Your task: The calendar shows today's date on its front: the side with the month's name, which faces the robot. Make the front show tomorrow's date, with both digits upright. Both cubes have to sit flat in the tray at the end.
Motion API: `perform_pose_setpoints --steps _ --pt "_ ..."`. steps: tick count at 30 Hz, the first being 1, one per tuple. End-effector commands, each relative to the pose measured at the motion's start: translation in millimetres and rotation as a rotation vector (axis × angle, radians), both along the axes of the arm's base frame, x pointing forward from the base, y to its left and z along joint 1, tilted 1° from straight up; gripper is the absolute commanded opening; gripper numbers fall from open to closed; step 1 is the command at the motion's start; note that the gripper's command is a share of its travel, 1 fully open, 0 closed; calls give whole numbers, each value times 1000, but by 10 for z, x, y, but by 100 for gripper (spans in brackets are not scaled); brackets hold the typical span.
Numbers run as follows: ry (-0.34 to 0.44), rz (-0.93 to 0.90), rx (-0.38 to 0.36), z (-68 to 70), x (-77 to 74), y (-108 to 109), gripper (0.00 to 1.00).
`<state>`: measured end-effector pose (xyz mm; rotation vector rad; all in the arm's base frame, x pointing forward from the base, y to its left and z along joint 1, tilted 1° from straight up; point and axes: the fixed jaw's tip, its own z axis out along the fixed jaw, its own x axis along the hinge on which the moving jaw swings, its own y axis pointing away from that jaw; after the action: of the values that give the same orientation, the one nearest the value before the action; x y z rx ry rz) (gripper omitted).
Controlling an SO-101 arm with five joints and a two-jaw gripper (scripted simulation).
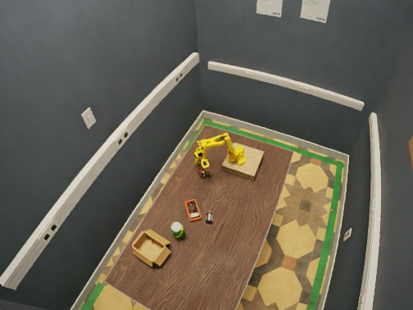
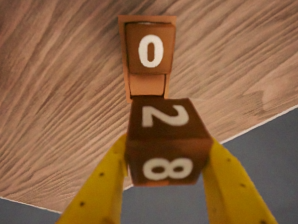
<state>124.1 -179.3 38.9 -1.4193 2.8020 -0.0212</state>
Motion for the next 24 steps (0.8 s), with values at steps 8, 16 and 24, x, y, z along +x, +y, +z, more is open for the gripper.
perform_pose_setpoints --steps 8,16,24 --pt "-5 -17 -5 -25 -11 -3 0" --pt "-5 -17 -5 -91 -10 -6 0" --pt "-5 -17 -5 -161 -11 -6 0"
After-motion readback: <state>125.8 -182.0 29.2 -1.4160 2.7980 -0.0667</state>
